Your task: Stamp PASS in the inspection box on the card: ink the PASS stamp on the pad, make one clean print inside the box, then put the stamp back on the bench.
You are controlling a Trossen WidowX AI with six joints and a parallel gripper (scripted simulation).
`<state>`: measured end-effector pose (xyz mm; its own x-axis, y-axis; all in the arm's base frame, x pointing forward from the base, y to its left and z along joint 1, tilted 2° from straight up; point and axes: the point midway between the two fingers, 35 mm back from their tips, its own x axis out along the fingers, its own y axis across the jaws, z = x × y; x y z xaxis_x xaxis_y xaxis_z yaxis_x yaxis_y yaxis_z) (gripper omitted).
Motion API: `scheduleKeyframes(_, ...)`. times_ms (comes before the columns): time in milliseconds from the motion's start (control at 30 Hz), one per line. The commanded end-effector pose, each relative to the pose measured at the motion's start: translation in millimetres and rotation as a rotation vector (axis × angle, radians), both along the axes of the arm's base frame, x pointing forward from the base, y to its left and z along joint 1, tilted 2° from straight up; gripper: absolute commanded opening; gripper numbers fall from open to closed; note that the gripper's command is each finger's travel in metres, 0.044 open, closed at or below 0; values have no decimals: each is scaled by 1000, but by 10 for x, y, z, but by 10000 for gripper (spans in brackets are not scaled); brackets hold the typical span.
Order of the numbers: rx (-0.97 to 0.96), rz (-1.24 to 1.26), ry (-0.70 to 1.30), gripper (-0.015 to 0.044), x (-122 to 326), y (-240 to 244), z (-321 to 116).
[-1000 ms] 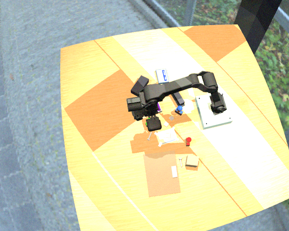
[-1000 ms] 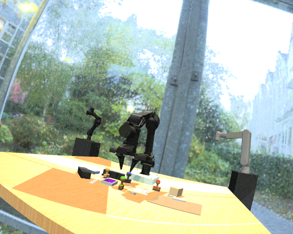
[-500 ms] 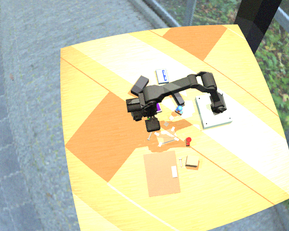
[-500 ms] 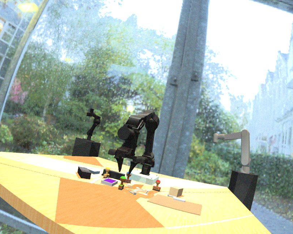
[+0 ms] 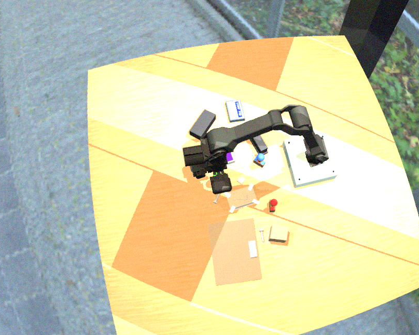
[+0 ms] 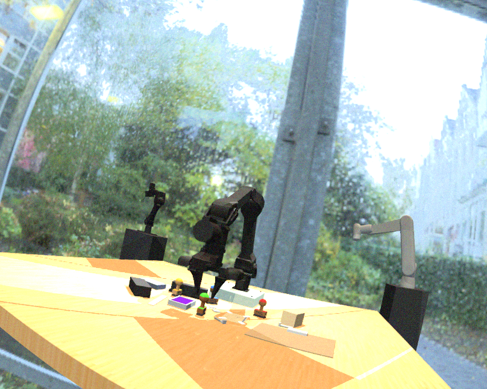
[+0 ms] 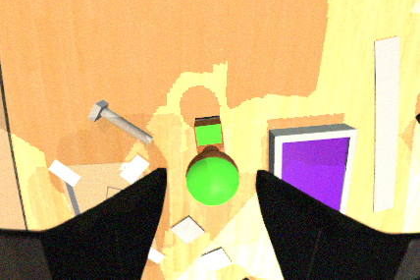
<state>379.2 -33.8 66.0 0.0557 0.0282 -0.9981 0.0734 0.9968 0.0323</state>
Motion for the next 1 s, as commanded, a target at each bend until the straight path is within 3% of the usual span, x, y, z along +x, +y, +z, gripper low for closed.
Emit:
scheduleKeyframes(0, -2, -5, 6, 224, -5, -1, -96)
scheduleKeyframes(700, -2, -5, 6, 224, -15, 6, -363)
scheduleKeyframes(833, 0, 0, 4, 119, -11, 9, -334)
scheduleKeyframes(967, 0, 0, 4, 93, -11, 9, -334)
